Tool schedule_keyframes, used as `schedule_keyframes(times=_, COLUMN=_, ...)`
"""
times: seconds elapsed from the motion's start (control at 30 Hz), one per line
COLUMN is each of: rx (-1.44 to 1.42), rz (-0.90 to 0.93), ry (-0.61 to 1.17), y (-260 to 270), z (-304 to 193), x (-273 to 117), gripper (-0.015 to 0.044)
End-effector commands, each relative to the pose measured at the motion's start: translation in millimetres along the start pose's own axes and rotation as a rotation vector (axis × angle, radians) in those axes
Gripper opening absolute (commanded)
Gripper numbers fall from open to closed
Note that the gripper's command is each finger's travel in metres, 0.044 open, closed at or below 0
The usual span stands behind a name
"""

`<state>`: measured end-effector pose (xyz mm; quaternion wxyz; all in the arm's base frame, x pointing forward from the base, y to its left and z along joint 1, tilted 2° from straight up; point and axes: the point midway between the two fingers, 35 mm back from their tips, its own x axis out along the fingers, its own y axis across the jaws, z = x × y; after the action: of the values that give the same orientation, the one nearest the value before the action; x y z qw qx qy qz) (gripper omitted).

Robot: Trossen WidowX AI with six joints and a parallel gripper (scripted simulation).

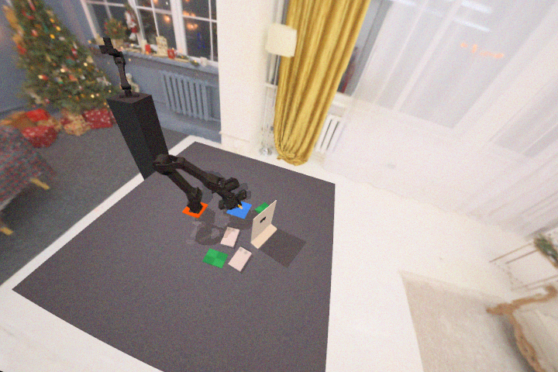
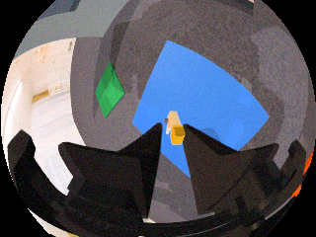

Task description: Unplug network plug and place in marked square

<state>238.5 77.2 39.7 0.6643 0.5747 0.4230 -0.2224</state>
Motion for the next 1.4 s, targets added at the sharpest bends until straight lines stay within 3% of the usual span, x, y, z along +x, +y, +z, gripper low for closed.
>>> schedule_keyframes(times=0.0, rx=0.0, rz=0.0, ry=0.0, y=0.0, z=0.0, x=-0.1, gripper=0.0156)
schedule_keyframes(times=1.37, rx=0.003, rz=-0.005, ry=-0.004, y=6.8, z=2.1, x=-32.8, gripper=0.0156)
